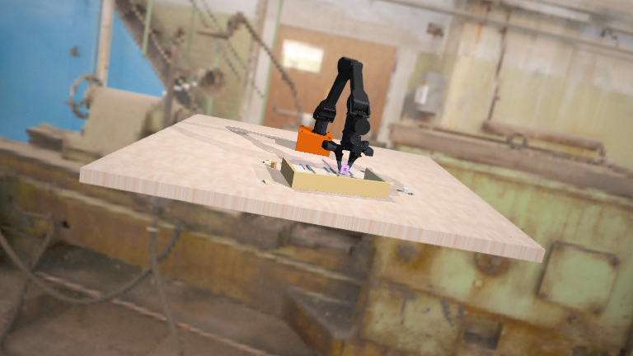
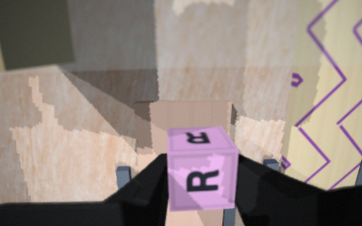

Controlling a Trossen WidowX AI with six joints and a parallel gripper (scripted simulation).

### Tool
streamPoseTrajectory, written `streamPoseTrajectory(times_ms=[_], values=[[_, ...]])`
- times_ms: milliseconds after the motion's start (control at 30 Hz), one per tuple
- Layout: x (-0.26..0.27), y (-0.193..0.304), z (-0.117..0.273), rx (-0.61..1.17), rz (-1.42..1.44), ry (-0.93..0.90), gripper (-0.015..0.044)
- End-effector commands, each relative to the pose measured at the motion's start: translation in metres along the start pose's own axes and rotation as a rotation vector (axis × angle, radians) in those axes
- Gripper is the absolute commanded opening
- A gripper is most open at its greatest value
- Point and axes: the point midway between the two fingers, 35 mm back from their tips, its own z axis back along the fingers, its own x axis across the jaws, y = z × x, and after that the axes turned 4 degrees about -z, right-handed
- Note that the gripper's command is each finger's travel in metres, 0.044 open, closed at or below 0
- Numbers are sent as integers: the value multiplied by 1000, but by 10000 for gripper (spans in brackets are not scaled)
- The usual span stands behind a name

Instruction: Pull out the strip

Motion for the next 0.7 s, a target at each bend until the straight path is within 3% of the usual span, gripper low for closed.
streamPoseTrajectory(times_ms=[0,667], values=[[-1,11,13,-6,1,1,0],[-6,75,35,1,0,2,0]])
